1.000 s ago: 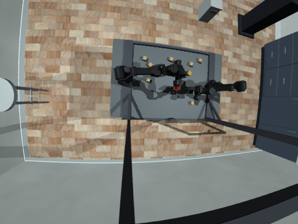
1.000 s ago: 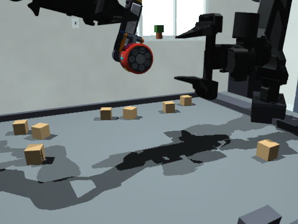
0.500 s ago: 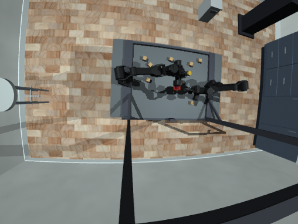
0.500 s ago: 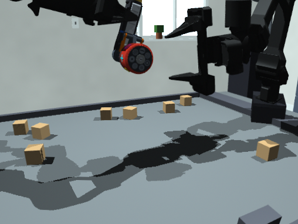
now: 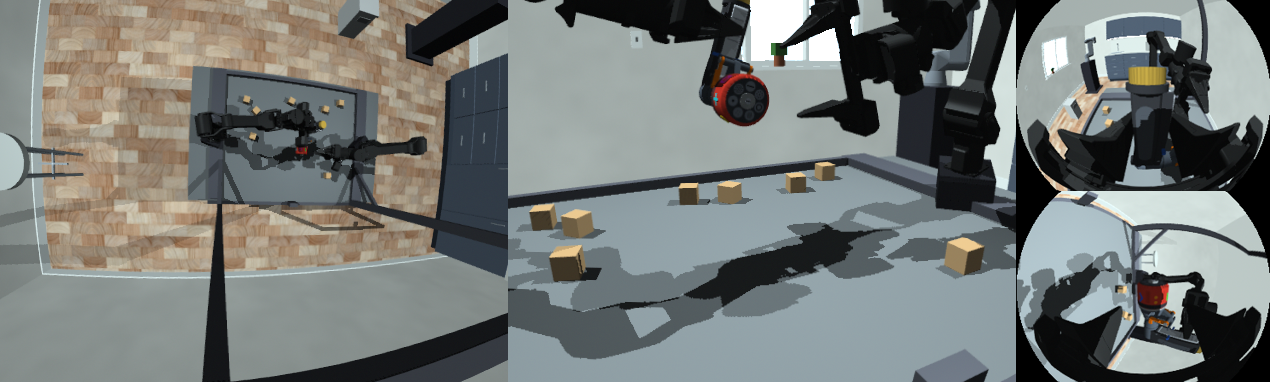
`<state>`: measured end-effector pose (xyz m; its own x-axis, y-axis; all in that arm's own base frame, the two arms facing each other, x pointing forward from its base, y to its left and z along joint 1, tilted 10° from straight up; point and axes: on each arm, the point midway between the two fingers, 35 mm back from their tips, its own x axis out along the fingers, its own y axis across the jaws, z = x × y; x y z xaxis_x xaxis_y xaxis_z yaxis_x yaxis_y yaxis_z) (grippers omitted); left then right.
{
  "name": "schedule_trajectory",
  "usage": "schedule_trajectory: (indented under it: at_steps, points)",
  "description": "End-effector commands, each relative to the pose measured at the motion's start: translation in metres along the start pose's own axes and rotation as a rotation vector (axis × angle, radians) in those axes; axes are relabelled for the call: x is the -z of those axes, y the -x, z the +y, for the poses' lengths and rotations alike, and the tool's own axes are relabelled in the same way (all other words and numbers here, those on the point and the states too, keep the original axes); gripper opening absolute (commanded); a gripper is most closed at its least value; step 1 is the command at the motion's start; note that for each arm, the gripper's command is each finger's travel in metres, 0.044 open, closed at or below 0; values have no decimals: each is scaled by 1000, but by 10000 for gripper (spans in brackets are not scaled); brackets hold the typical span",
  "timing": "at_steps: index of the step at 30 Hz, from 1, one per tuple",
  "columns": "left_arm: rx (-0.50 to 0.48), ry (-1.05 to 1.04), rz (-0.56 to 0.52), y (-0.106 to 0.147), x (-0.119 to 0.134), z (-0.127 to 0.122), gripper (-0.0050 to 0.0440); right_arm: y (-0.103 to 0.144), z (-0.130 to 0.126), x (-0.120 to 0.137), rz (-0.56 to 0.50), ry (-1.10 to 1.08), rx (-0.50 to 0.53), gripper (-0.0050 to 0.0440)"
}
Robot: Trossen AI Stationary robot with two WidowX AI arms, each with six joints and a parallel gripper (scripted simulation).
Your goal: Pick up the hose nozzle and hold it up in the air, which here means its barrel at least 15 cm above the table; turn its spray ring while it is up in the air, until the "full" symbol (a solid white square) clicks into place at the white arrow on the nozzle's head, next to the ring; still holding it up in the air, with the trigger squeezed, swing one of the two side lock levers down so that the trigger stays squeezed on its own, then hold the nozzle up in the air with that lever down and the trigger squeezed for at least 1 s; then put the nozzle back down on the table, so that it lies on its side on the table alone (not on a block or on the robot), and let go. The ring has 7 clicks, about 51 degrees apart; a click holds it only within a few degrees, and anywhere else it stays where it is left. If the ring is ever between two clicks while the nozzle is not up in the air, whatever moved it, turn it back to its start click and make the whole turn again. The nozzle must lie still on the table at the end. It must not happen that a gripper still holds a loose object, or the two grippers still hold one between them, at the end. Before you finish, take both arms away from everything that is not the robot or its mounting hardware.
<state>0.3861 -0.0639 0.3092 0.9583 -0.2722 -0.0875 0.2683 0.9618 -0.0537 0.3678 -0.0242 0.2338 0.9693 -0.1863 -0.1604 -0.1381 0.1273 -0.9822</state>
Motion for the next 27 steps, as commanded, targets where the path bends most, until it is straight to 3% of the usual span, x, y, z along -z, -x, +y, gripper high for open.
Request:
schedule_trajectory:
  at_steps: [1, 13, 27]
  points:
    - [0, -5, -47, 4, -18, -1, 173, 6, -19, 0, -6, -9, -23, 408]
    - [0, -5, -47, 4, -18, -1, 173, 31, -34, 5, -4, -22, -163, 408]
    - [0, -5, -47, 4, -18, -1, 173, 19, -34, 4, -5, -18, -139, 408]
